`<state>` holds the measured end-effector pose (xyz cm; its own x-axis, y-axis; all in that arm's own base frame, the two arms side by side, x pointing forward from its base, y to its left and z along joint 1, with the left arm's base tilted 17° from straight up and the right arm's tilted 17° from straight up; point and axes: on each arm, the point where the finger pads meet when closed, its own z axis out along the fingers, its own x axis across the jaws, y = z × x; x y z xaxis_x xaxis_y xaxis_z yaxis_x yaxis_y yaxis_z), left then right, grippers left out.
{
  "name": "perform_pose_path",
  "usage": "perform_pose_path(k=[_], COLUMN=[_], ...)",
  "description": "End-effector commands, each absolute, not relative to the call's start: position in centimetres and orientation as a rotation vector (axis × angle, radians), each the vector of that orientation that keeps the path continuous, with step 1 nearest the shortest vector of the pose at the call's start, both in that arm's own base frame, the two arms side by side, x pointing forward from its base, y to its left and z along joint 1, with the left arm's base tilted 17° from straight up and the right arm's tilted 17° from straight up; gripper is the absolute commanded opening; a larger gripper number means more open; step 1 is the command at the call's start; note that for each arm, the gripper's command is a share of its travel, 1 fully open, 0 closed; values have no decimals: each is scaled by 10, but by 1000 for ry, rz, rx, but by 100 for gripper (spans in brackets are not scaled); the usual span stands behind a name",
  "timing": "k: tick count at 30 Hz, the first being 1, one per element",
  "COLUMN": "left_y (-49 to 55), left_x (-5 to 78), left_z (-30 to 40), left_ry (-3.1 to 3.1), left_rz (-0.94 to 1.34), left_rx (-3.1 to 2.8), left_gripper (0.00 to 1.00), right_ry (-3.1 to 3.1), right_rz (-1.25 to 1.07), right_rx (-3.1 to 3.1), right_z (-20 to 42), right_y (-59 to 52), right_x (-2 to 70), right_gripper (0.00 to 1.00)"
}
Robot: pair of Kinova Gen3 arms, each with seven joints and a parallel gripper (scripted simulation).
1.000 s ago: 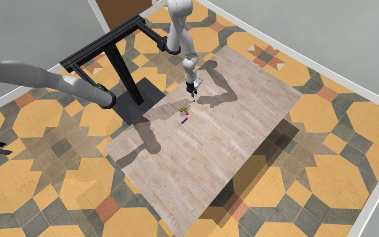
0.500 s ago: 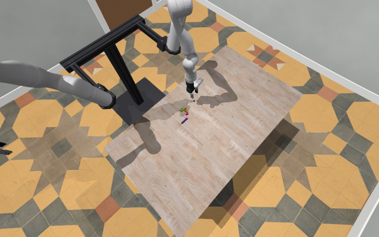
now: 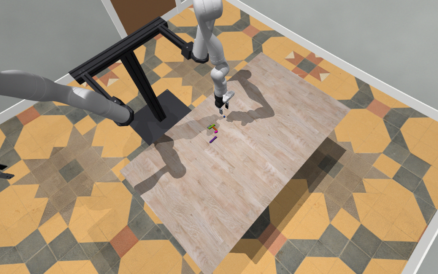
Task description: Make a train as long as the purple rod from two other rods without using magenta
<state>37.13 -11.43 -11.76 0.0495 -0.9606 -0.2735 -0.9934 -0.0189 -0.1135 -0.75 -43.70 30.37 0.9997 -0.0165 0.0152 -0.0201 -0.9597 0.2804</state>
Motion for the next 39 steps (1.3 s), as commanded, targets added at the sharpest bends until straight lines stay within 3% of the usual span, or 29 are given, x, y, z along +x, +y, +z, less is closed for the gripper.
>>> perform_pose_path(k=[1, 22, 39], left_y=[-119, -166, -187], left_x=[372, 369, 367], left_z=[-120, -148, -161], left_ry=[2074, 2861, 3008], left_rz=[189, 371, 437], left_rx=[-1981, -746, 169], left_gripper=[100, 100, 100], right_ry=[-27, -27, -27], right_rz=[19, 19, 19], right_rx=[2855, 2855, 2855], right_z=[304, 304, 304], right_y=[-437, -437, -437], right_x=[-8, -8, -8], right_gripper=[100, 100, 100])
